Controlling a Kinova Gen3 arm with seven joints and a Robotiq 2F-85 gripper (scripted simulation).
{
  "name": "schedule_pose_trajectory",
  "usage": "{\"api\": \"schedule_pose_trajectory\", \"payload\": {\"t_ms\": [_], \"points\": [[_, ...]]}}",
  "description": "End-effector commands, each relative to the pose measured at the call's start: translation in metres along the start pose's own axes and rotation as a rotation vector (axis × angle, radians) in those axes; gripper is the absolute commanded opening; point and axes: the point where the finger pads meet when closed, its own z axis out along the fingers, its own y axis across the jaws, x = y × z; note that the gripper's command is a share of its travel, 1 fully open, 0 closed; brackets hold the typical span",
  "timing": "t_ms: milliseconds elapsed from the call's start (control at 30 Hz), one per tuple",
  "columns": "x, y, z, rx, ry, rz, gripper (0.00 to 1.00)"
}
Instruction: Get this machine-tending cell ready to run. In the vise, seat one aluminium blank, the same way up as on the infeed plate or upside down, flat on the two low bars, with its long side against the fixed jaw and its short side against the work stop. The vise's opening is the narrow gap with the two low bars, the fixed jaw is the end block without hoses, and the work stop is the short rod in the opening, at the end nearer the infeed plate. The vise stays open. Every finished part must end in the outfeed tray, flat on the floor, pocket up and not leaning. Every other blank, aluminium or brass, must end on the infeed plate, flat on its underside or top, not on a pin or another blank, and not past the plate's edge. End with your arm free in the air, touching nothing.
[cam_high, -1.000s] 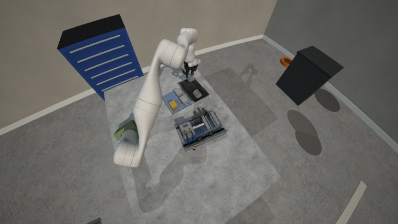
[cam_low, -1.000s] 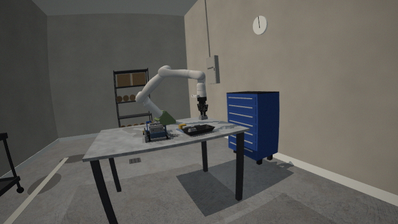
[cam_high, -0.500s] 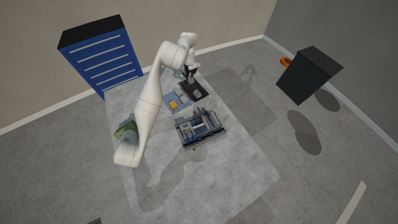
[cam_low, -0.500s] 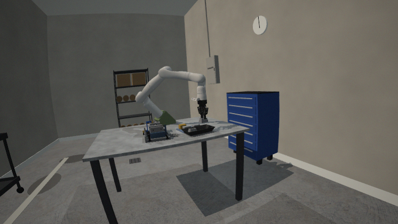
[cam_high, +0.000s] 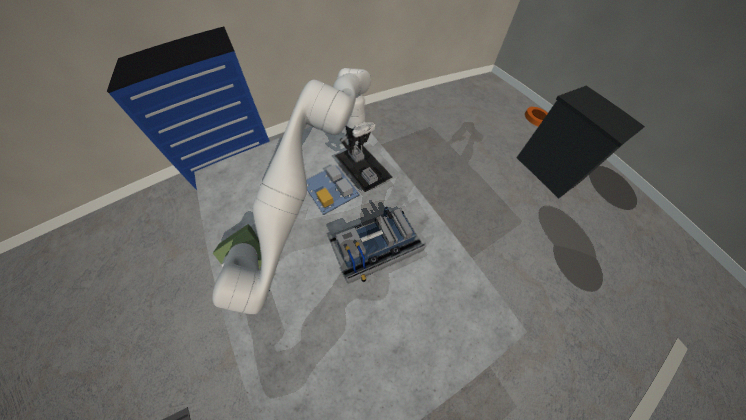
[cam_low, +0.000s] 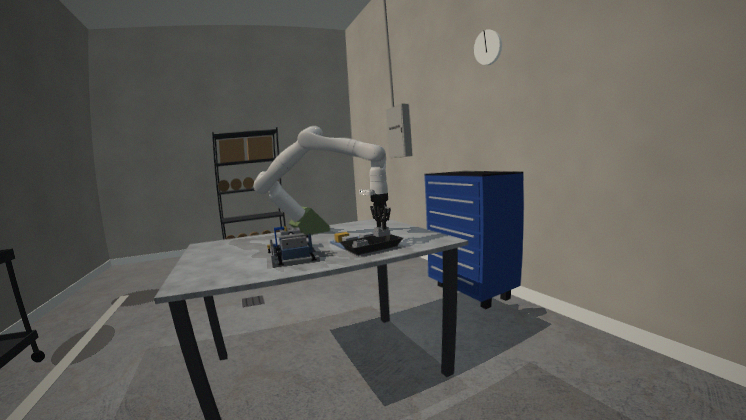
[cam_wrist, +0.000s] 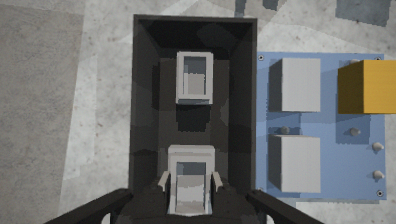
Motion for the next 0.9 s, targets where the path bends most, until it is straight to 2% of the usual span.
{"api": "schedule_pose_trajectory", "payload": {"t_ms": [0,500,867], "points": [[0.001,0.001,0.006,-0.003,0.002,0.0,0.0],[0.001,0.001,0.022,-0.003,0.002,0.0,0.0],[0.001,0.001,0.027,-0.003,0.002,0.0,0.0]]}}
